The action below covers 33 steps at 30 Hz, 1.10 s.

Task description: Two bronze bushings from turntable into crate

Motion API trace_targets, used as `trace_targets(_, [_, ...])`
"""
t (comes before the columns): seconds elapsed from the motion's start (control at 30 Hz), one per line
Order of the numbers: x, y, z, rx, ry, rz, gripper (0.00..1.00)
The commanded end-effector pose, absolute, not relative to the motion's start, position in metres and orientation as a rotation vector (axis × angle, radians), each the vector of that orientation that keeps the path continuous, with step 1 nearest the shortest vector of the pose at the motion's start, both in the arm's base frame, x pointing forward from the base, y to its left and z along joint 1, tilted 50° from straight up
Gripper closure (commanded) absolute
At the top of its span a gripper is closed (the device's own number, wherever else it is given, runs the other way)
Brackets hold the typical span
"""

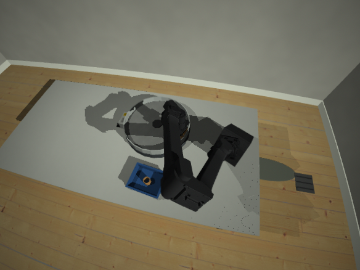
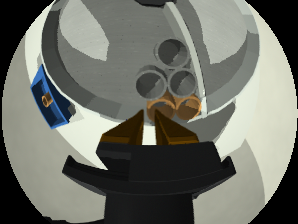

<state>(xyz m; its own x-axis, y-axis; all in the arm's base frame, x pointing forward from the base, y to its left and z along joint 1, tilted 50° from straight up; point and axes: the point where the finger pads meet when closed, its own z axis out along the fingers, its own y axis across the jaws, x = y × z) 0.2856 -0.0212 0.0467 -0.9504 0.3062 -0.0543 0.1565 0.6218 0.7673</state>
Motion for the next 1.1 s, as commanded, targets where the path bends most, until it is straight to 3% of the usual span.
trace_targets(0.0, [0.2925,-0.0192,0.0490,0.368,2.665,1.233,0.86])
trace_targets(1.07, [0.2887,-0.0211,0.0449,0.360,2.666,1.237,0.86])
